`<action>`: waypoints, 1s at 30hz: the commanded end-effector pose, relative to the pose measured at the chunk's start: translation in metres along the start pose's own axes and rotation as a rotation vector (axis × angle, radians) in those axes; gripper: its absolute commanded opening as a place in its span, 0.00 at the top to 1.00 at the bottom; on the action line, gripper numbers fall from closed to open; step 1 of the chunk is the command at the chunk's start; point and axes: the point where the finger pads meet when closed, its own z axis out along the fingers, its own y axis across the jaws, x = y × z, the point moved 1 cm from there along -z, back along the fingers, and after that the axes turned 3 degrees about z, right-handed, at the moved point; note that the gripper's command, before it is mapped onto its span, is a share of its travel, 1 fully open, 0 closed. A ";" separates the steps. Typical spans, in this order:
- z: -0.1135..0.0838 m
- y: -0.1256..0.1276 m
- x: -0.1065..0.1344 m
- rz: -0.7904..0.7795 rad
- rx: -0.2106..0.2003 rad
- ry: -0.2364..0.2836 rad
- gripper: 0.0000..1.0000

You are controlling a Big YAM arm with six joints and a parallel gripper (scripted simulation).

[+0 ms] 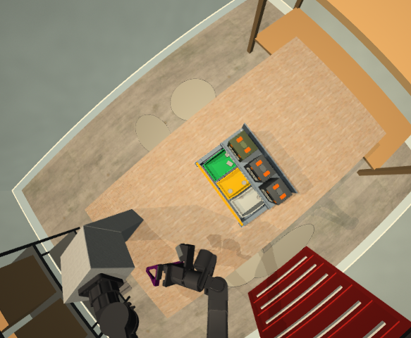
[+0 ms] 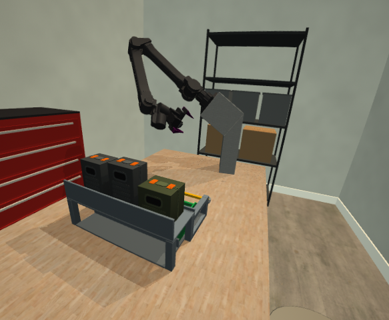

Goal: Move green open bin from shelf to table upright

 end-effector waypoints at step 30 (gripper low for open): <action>-0.006 -0.012 -0.020 -0.077 0.073 -0.018 0.00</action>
